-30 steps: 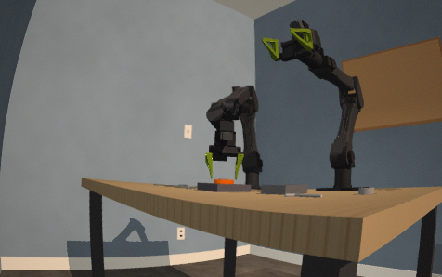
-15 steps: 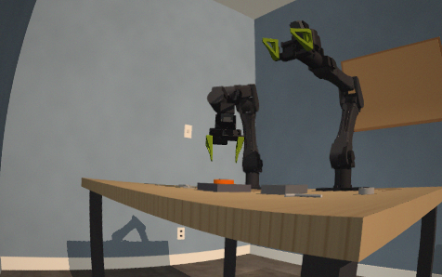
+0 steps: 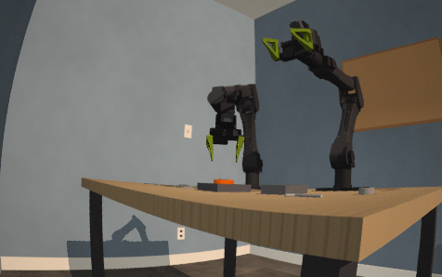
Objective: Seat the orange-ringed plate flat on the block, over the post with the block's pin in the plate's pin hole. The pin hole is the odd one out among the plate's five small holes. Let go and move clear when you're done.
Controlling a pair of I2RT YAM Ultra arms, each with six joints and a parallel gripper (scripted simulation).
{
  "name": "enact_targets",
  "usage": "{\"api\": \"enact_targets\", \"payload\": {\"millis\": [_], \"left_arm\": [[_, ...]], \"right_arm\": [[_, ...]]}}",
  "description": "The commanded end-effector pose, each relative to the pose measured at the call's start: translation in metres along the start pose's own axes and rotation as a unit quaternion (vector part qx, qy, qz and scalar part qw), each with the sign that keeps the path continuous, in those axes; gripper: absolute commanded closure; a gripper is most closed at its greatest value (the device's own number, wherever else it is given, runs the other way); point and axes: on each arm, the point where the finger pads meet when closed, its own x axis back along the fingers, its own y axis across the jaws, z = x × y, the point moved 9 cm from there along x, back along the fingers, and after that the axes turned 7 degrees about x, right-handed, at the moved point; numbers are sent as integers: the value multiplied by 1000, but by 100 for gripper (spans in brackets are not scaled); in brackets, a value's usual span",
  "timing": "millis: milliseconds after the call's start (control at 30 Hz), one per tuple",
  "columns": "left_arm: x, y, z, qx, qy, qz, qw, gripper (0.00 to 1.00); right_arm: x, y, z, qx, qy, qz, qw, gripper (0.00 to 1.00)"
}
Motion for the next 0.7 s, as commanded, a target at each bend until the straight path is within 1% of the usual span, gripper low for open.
{"api": "enact_targets", "payload": {"millis": [0,33,67,133,167,200,300,367,467,500,567,633,667], "left_arm": [[9,-5,-19,1,-23,8,1000,0],[8,-5,-19,0,-22,8,1000,0],[7,-5,-18,0,-20,7,1000,0],[7,-5,-18,0,-20,7,1000,0],[3,-2,-13,0,-15,3,1000,0],[3,-4,-15,0,-14,6,1000,0],[-5,-3,-7,-1,0,3,1000,0],[1,-2,-10,-1,-7,2,1000,0],[-7,0,-4,-2,4,-2,1000,0],[-2,0,-10,-2,-5,-1,1000,0],[3,1,-8,-3,-12,-3,1000,0],[-1,2,-6,-3,-7,-5,1000,0],[-1,2,-6,-3,-7,-5,1000,0]], "right_arm": [[39,-12,-16,-7,-66,45,997,21],[20,-6,-1,-16,-42,33,998,21],[28,-8,-6,-20,-62,47,997,21],[28,-8,-6,-20,-62,47,997,21],[35,-5,-14,-15,-84,56,995,21],[37,-8,-8,-29,-93,66,993,21],[69,-15,-14,-56,-171,115,977,21],[81,-15,-12,-72,-206,136,966,21],[109,-13,-10,-89,-267,167,945,21],[119,-13,-8,-96,-287,177,937,21],[138,-13,-4,-109,-325,197,918,21],[156,-9,0,-118,-364,212,899,21],[156,-9,0,-118,-364,212,899,21]]}}
